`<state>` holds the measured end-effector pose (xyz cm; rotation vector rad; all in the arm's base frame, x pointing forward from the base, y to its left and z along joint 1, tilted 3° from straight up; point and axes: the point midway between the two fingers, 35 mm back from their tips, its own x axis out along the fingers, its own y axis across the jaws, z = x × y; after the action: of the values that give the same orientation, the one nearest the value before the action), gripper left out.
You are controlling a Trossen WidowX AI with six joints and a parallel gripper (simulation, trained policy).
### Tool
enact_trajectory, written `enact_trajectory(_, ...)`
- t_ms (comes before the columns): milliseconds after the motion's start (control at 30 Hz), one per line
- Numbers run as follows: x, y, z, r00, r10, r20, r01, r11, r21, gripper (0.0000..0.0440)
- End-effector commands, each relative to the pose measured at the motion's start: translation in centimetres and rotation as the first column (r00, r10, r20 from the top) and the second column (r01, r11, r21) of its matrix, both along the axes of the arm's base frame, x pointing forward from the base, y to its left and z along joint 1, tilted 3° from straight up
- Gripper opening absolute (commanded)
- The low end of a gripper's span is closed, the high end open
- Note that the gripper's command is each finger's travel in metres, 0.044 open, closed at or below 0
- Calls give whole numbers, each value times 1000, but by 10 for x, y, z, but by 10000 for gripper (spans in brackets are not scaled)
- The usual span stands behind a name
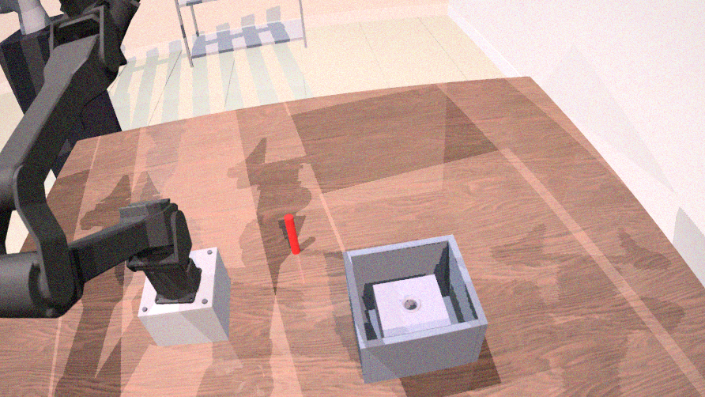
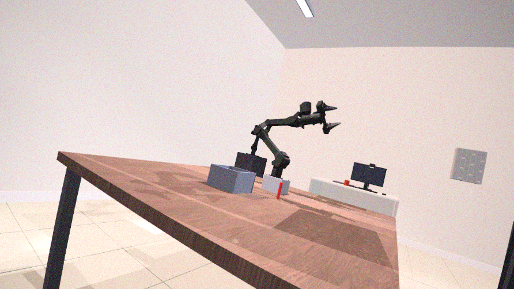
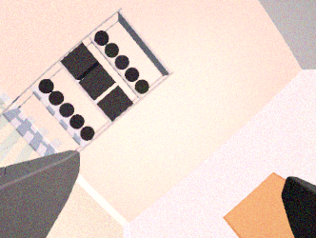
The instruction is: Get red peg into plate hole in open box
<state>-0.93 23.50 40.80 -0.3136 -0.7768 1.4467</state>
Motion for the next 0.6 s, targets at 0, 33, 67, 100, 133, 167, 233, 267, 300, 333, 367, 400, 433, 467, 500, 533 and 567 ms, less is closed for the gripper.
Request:
enact_trajectory(0,16,10,-12,996,-54,-78,49,997,-66,440)
enact_trajectory(33,21,13,-15,992,-71,-102,63,994,-85,440)
enact_trajectory(67,26,15,-19,988,-89,-126,76,992,-105,440)
enact_trajectory(100,31,17,-23,983,-108,-150,90,988,-124,440)
enact_trajectory(133,36,18,-27,976,-127,-174,103,984,-142,440)
enact_trajectory(167,41,20,-31,969,-146,-198,115,980,-161,440)
enact_trajectory(233,51,23,-39,952,-186,-245,139,970,-198,440)
enact_trajectory(267,55,24,-43,941,-206,-268,150,965,-216,440)
enact_trajectory(300,60,25,-47,930,-226,-290,160,959,-233,440)
enact_trajectory(333,65,25,-51,918,-246,-312,170,953,-251,440)
enact_trajectory(367,70,26,-55,904,-267,-334,180,946,-268,440)
enact_trajectory(400,75,26,-59,890,-287,-355,189,940,-285,440)
enact_trajectory(433,79,27,-63,874,-308,-376,198,933,-302,440)
enact_trajectory(467,84,27,-67,858,-328,-396,207,925,-318,440)
enact_trajectory(500,89,27,-71,840,-348,-416,215,918,-334,440)
enact_trajectory(533,93,27,-75,821,-368,-436,222,910,-351,440)
enact_trajectory(567,97,27,-80,802,-388,-454,229,902,-366,440)
